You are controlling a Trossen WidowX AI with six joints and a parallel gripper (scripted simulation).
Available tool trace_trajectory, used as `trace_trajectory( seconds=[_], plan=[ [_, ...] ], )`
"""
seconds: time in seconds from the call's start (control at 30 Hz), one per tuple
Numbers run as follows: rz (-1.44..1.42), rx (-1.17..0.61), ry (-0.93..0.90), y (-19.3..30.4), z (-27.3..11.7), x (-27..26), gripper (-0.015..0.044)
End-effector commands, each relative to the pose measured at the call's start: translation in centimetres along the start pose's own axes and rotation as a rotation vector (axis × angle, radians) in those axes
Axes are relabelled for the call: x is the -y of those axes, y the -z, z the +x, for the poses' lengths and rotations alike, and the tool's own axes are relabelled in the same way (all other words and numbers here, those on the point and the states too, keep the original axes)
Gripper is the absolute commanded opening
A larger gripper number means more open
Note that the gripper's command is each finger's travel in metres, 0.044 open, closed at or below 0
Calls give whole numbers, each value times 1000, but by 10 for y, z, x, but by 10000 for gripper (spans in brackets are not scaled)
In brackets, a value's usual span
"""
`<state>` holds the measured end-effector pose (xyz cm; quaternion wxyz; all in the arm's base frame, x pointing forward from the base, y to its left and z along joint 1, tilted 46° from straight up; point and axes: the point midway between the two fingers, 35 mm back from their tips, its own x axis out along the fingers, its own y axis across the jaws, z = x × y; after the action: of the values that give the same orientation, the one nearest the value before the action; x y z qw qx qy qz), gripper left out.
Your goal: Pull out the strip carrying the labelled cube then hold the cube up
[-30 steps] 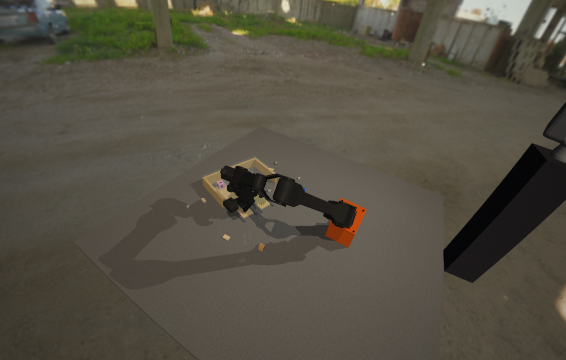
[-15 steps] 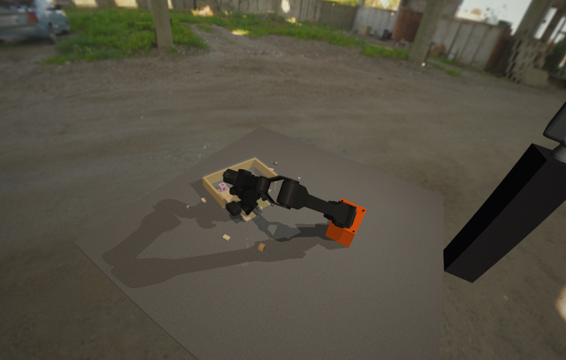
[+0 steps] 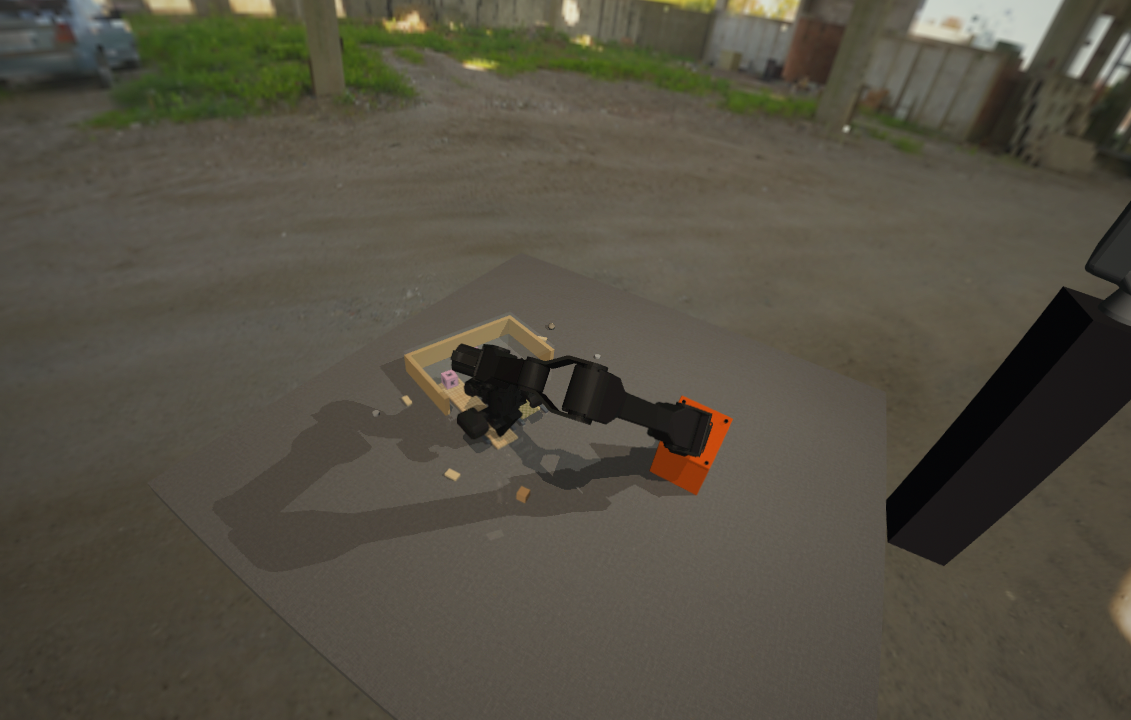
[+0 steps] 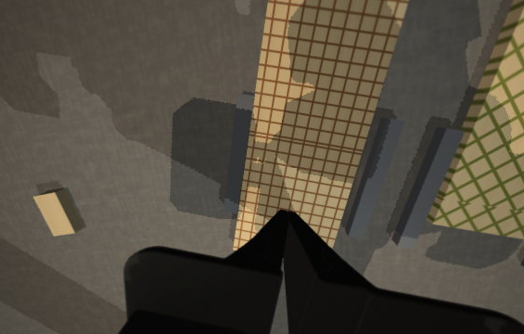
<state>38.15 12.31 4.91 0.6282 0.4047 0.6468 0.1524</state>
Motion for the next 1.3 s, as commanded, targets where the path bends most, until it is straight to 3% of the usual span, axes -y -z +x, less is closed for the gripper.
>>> trace_trajectory(
  seconds=[0.0,1.27],
  plan=[
    [5,-24,9,13,7,2,0],
    [7,-26,9,69,6,1,0]
  ],
)
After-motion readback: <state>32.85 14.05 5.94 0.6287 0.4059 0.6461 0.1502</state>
